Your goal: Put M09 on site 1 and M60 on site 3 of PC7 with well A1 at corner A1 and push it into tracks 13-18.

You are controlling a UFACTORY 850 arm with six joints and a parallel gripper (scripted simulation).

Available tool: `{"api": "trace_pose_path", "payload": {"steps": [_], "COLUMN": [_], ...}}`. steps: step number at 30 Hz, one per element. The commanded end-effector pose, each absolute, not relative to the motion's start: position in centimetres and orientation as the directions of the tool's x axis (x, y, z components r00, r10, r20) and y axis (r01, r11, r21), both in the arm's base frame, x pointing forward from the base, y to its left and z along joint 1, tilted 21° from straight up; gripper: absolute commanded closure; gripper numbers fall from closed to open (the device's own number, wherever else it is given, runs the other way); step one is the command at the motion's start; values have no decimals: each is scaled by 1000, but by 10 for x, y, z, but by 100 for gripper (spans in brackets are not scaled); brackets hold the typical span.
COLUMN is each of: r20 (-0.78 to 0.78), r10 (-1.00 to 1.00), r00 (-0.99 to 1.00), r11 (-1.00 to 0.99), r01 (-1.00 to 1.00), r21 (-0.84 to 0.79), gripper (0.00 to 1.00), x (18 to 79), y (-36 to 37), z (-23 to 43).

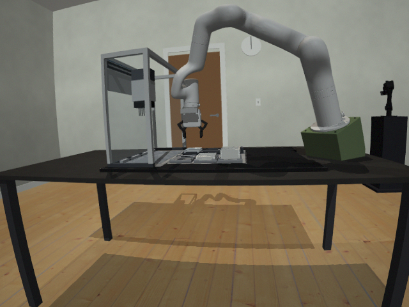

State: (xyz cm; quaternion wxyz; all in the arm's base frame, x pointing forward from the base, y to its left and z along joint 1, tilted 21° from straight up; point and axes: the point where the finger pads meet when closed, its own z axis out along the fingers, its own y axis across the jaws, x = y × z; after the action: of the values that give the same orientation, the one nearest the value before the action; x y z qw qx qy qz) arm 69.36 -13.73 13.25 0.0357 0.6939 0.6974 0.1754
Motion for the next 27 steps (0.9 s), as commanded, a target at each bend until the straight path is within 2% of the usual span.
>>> {"api": "trace_pose_path", "payload": {"steps": [1,27], "r20": [193,193], "r10": [981,981], "r00": [-34,-34], "r11": [-25,-25], "r01": [955,955], "r21": [296,296], "gripper": [0,0], "x": [692,681], "y": [-139,-147], "z": [142,177]}}
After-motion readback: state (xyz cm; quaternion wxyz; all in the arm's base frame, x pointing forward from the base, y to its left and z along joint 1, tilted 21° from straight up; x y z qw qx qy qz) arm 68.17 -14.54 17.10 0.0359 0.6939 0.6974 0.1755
